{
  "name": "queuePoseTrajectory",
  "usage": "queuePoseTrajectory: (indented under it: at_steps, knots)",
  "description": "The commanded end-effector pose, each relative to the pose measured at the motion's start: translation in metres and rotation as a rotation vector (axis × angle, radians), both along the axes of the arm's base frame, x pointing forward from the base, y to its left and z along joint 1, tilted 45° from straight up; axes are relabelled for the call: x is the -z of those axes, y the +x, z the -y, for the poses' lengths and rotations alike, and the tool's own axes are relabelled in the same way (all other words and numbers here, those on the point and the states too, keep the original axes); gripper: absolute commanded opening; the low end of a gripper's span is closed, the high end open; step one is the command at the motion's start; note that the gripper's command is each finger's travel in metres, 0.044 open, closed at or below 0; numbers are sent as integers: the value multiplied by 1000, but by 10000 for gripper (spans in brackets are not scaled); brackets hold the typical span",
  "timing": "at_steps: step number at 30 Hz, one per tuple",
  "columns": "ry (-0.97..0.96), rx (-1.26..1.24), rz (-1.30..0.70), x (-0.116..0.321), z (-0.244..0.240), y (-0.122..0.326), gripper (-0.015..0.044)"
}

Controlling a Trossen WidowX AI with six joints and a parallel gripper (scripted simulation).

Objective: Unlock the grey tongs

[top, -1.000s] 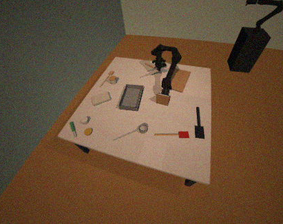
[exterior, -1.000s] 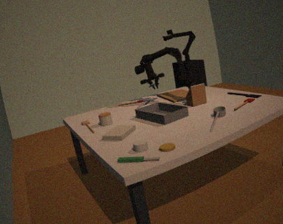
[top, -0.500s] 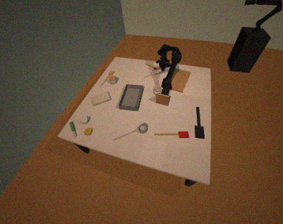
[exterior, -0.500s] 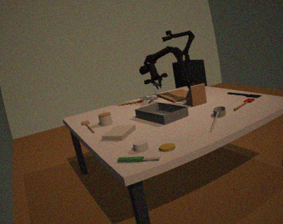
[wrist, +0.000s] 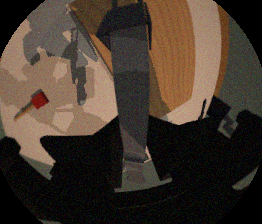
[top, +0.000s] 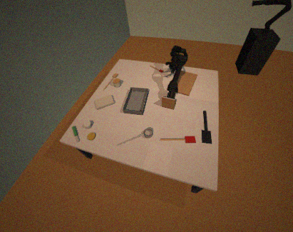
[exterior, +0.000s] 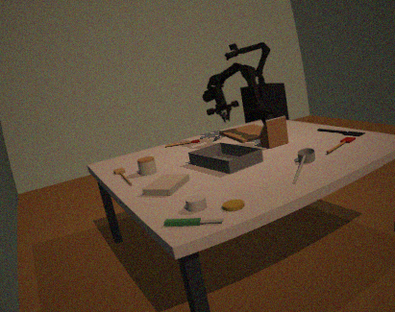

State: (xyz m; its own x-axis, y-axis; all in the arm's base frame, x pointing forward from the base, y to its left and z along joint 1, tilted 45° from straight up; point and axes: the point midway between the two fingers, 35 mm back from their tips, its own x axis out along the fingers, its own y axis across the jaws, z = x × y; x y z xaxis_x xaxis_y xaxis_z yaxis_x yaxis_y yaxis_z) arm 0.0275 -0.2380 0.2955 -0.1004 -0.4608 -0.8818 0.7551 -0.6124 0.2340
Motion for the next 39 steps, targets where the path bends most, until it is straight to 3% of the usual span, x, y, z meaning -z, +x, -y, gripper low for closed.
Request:
queuePoseTrajectory:
  at_steps: [1, 39]
  knots:
    - [-21, -27, 6, -8, -1, -8, -150]
    - [-199, -271, -185, -56, -28, -98, -150]
